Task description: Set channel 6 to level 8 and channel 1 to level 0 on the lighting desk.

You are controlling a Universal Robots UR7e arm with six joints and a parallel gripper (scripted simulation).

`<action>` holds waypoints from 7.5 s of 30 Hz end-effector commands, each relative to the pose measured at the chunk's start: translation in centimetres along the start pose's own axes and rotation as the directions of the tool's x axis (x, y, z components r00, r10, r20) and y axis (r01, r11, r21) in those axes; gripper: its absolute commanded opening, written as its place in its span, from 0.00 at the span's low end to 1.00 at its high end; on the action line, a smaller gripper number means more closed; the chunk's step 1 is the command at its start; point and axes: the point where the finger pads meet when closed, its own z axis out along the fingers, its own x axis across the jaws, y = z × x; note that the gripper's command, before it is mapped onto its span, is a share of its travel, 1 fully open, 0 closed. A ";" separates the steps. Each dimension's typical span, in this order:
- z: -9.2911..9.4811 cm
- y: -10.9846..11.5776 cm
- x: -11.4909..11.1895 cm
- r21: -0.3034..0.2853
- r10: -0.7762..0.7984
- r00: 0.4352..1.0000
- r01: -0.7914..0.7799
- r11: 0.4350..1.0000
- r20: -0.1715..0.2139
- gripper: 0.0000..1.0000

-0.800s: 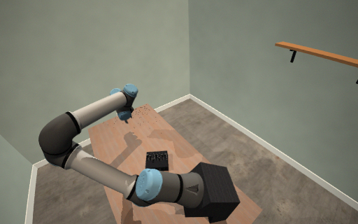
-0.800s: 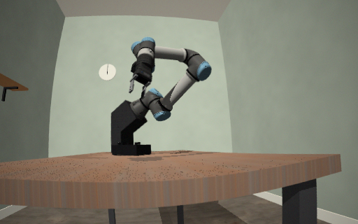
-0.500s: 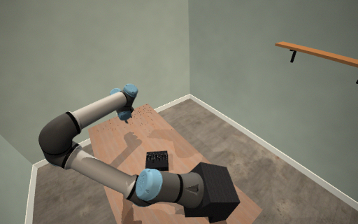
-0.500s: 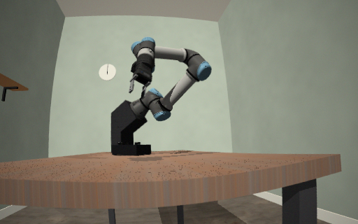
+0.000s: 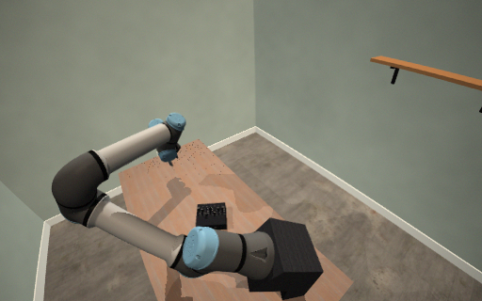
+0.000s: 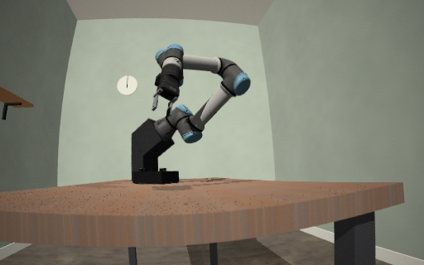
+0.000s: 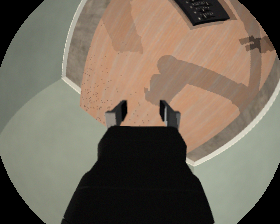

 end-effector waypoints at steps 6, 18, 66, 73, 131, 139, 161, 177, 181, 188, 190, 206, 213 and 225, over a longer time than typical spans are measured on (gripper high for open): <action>-1.2 -7.4 0.4 0.110 0.136 0.991 -0.135 0.985 -0.004 1.00; -3.8 -19.6 5.1 0.283 0.361 0.932 -0.337 0.898 -0.038 1.00; -4.5 -28.0 11.1 0.391 0.615 0.788 -0.558 0.732 -0.029 1.00; -1.8 -27.6 9.2 0.340 0.708 0.705 -0.677 0.652 0.046 1.00; 3.7 -26.2 7.4 0.208 0.879 0.465 -0.874 0.438 0.104 1.00; 3.7 -26.2 7.4 0.208 0.879 0.465 -0.874 0.438 0.104 1.00; 3.7 -26.2 7.4 0.208 0.879 0.465 -0.874 0.438 0.104 1.00; 2.1 -26.7 7.6 0.248 0.830 0.548 -0.822 0.513 0.100 1.00; 1.4 -26.9 7.8 0.264 0.811 0.577 -0.800 0.539 0.095 1.00; -1.3 -27.5 9.0 0.331 0.722 0.690 -0.695 0.639 0.054 1.00; -2.2 -27.7 9.5 0.350 0.694 0.719 -0.659 0.666 0.035 1.00; -5.9 -28.1 12.7 0.412 0.556 0.826 -0.478 0.776 -0.088 1.00; -6.1 -28.1 12.9 0.414 0.549 0.831 -0.468 0.781 -0.096 1.00; -6.1 -28.2 12.9 0.414 0.550 0.830 -0.470 0.780 -0.095 1.00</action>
